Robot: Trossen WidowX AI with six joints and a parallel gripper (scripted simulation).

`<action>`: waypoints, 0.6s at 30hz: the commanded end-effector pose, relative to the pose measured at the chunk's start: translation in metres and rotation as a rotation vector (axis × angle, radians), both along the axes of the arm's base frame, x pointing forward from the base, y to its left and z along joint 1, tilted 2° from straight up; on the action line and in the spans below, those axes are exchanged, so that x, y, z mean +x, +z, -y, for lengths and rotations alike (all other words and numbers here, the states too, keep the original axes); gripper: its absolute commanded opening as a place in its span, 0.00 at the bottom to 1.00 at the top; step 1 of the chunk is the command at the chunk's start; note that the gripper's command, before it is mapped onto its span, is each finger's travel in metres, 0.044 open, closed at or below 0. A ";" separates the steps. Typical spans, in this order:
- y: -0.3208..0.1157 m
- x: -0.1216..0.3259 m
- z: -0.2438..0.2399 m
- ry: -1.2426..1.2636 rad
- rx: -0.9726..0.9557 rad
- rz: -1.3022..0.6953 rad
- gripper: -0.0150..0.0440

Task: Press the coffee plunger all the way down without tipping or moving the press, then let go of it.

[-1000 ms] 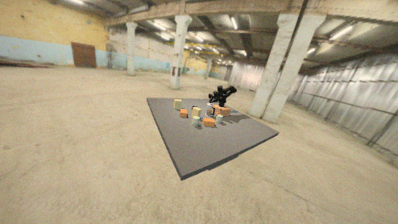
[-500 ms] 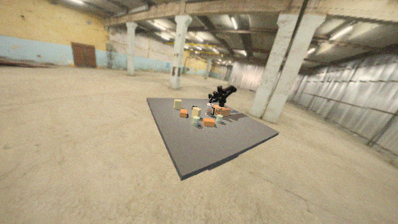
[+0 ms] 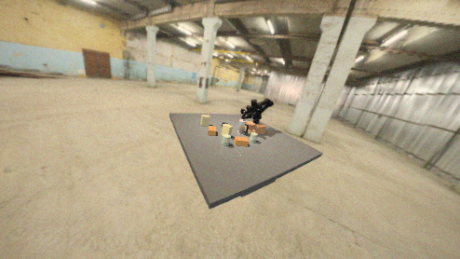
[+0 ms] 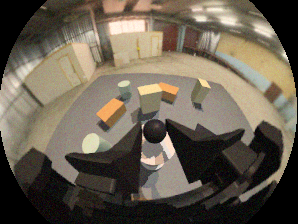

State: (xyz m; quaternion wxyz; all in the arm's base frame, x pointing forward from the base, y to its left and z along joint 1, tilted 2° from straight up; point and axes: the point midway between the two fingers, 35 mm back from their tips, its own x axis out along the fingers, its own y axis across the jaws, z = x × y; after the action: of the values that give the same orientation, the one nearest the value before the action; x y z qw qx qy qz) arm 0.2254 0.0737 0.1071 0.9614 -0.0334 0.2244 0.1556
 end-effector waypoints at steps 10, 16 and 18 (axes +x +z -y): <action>0.000 0.000 0.000 0.000 -0.001 -0.002 1.00; 0.017 -0.003 0.002 -0.001 -0.001 -0.006 1.00; 0.034 -0.008 0.004 -0.003 0.000 -0.010 1.00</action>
State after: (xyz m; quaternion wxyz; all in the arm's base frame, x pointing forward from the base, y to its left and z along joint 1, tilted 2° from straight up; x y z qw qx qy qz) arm 0.2214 0.0710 0.1177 0.9589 -0.0339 0.2368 0.1528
